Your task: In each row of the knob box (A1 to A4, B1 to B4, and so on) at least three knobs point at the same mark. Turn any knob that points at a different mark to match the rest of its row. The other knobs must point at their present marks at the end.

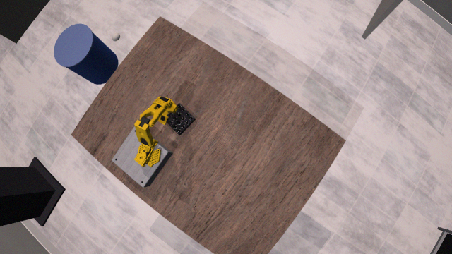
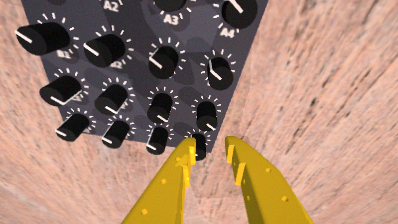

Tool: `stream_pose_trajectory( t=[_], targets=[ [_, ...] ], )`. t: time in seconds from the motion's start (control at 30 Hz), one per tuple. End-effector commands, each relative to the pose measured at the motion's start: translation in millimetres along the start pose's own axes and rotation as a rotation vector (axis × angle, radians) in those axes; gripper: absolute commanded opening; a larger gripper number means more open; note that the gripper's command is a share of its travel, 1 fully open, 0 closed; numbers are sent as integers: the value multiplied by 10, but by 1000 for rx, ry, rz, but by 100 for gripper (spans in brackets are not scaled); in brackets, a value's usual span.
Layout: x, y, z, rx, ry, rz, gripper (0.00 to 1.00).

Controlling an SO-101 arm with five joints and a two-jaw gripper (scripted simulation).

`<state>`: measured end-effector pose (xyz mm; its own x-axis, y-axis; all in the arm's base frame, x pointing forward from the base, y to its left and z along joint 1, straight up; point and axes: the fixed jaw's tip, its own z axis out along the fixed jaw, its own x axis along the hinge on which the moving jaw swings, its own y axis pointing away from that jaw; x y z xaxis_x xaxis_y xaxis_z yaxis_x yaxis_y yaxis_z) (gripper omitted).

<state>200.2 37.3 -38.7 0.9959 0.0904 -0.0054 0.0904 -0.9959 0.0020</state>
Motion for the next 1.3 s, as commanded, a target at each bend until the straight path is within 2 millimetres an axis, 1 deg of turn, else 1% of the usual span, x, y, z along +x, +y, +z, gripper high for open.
stream_pose_trajectory(
  t=[0.0, 0.23, 0.67, 0.97, 1.03, 1.27],
  targets=[
    [-18, -1, -62, 1, -1, 0, 8],
    [-22, -1, -104, 1, -1, 0, 8],
    [-40, 2, -110, 1, -1, 0, 8],
    [-179, 20, -122, 1, -1, 0, 8],
    [-179, 20, -122, 1, -1, 0, 8],
    [-303, 37, -125, 1, -1, 0, 8]
  ],
)
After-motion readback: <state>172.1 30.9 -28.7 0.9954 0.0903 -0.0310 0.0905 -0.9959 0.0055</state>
